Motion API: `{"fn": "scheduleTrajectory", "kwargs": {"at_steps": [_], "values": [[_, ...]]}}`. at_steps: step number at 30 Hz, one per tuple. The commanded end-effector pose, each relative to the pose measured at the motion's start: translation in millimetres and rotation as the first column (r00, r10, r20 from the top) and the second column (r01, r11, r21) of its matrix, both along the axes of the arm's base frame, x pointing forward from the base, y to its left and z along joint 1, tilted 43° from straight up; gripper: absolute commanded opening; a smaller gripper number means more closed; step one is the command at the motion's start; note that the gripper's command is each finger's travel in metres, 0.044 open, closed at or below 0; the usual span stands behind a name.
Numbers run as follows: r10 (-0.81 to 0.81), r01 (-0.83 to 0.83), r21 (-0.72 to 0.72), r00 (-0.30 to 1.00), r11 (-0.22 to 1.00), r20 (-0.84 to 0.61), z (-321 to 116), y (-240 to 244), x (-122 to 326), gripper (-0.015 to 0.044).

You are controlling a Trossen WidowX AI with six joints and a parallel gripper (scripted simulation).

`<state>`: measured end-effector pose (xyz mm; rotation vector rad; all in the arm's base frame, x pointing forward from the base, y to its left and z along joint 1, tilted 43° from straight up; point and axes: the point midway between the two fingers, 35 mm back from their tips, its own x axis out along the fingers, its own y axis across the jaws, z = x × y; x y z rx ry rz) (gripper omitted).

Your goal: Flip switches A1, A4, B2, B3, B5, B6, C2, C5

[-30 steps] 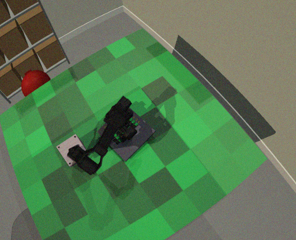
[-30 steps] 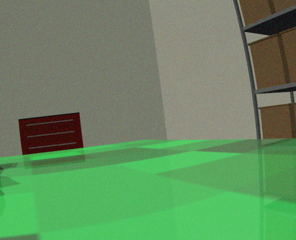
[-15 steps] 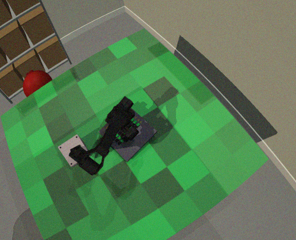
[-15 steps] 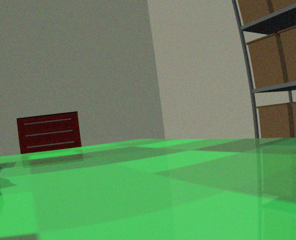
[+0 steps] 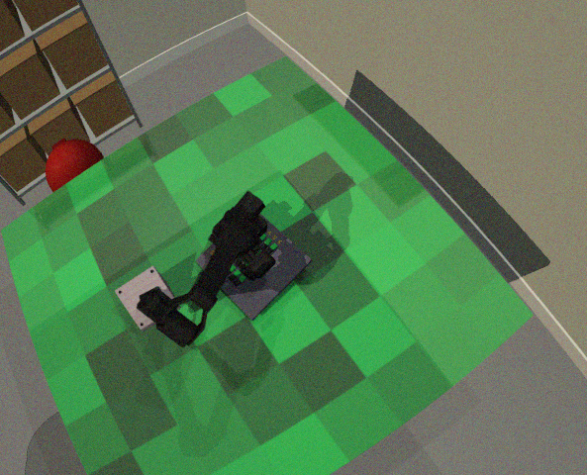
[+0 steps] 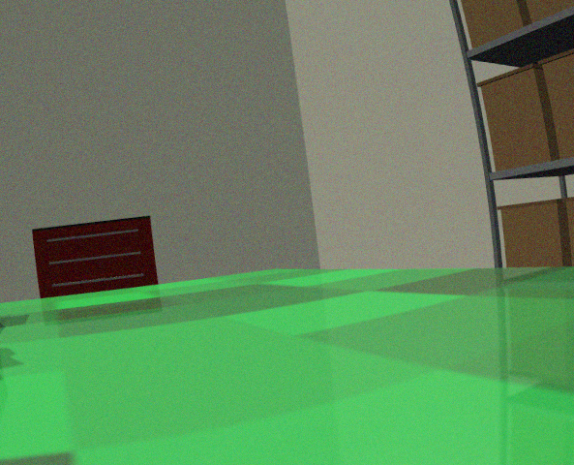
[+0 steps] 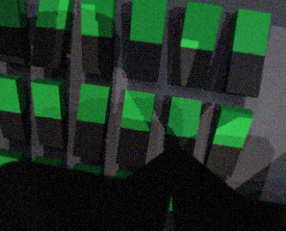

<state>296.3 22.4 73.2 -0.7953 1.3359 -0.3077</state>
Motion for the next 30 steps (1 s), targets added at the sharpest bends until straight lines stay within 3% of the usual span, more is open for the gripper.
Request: {"fn": "scheduleTrajectory", "kwargs": {"at_steps": [1,23,30], "values": [[0.001,-0.001,-0.007,1.0,1.0,0.001,0,-1,1,0.0],[0.001,-0.001,-0.007,1.0,1.0,0.001,-3,-3,1,0.0],[-0.016,0.015,-0.01,1.0,1.0,-0.019,44,38,-12,0.0]]}}
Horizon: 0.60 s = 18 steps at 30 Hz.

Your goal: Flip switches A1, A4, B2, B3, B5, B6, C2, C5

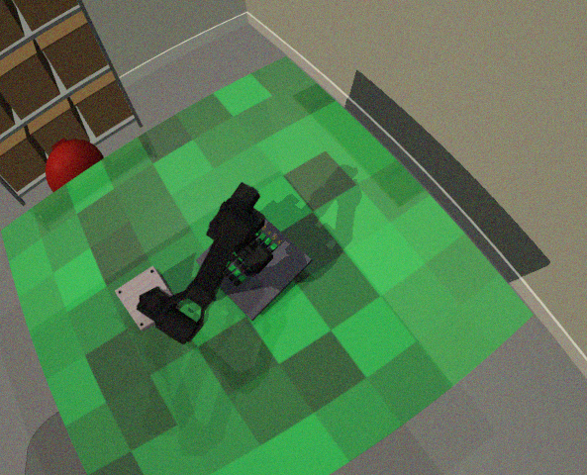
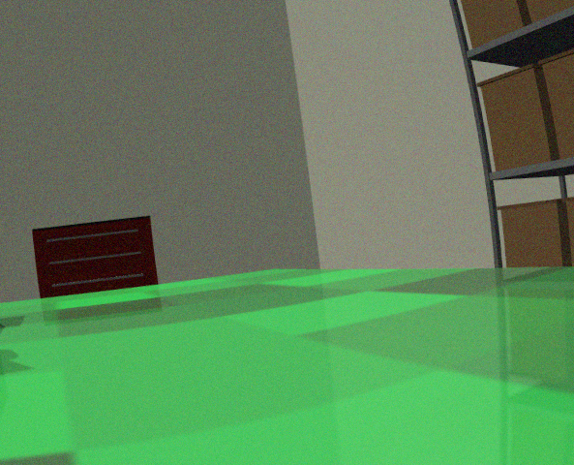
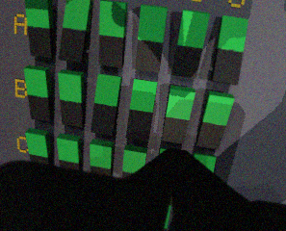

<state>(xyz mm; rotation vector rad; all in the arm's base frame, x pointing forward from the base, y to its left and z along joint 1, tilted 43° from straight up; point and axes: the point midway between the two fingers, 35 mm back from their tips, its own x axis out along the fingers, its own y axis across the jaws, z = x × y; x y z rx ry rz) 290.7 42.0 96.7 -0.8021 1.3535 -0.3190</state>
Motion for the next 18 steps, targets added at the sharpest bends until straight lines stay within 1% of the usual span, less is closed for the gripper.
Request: {"fn": "scheduleTrajectory", "kwargs": {"at_steps": [1,5,8,11,15,18], "values": [[-0.006,0.006,0.001,1.0,1.0,-0.005,22,19,-7,0.0],[-0.006,0.006,0.001,1.0,1.0,-0.004,23,18,-5,0.0],[-0.006,0.006,0.001,1.0,1.0,-0.003,35,11,14,0.0],[-0.006,0.006,0.0,1.0,1.0,-0.004,36,10,16,0.0],[-0.022,0.022,-0.006,1.0,1.0,-0.019,13,-10,24,0.0],[-0.023,0.023,-0.007,1.0,1.0,-0.02,11,-12,24,0.0]]}}
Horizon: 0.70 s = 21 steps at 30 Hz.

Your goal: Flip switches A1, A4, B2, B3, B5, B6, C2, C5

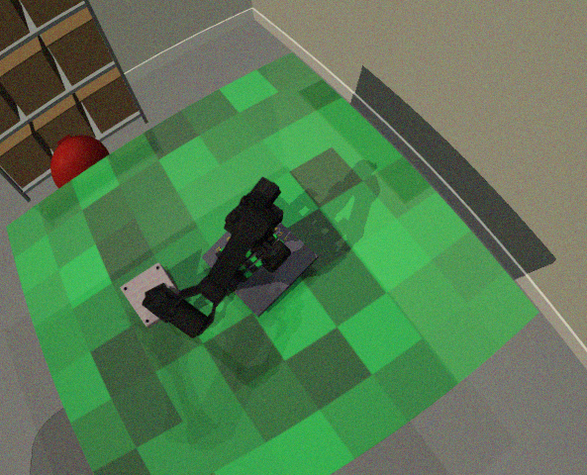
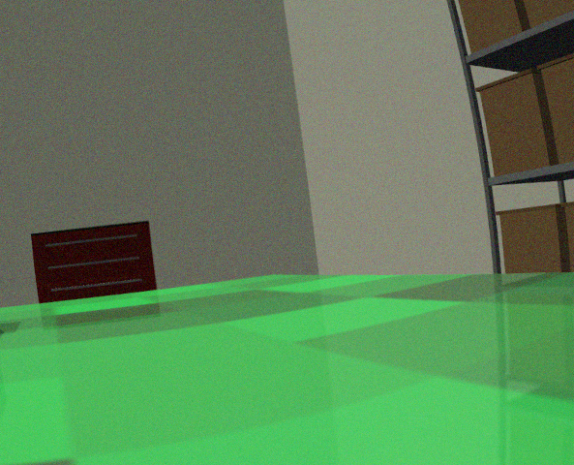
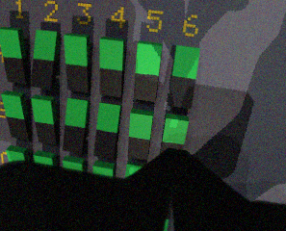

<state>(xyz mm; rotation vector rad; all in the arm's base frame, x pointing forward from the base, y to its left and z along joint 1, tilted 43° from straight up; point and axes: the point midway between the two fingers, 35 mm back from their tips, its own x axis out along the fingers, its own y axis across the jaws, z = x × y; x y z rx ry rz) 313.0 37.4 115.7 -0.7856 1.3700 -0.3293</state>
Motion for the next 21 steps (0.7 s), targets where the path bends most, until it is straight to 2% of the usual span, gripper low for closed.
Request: {"fn": "scheduleTrajectory", "kwargs": {"at_steps": [1,21], "values": [[-0.002,0.002,-0.012,1.0,1.0,-0.013,-8,-7,2,0.0],[-0.002,0.002,-0.013,1.0,1.0,-0.012,-26,-23,7,0.0]]}}
